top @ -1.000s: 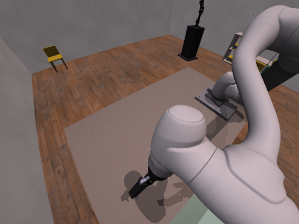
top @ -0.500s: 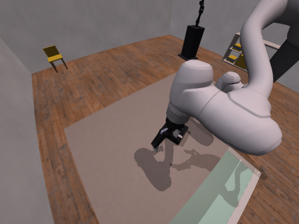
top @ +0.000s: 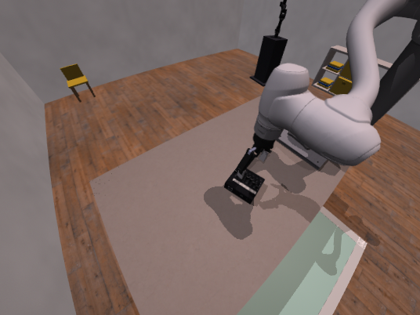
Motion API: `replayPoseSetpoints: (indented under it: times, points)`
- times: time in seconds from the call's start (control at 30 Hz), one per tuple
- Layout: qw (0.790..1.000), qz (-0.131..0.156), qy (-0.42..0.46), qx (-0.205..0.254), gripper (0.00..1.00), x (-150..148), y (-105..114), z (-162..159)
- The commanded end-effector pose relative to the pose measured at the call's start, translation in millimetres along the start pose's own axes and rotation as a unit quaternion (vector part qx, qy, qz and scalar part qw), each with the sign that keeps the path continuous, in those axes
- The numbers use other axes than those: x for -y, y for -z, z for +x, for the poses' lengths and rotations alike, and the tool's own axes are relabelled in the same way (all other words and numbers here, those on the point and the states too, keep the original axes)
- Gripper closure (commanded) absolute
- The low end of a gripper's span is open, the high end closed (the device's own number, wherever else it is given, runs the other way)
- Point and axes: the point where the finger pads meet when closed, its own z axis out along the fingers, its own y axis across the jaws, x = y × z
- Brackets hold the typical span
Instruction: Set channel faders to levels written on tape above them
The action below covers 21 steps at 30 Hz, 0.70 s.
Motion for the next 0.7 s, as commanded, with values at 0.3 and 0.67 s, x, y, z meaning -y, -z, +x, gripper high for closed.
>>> replayPoseSetpoints:
  times: [0.3, 0.67]
  points:
    - [1.000, 0.001, 0.001, 0.000, 0.00, 6, 1, -2]
    - [0.977, -0.002, -0.212, -0.004, 0.00, 21, -17, -2]
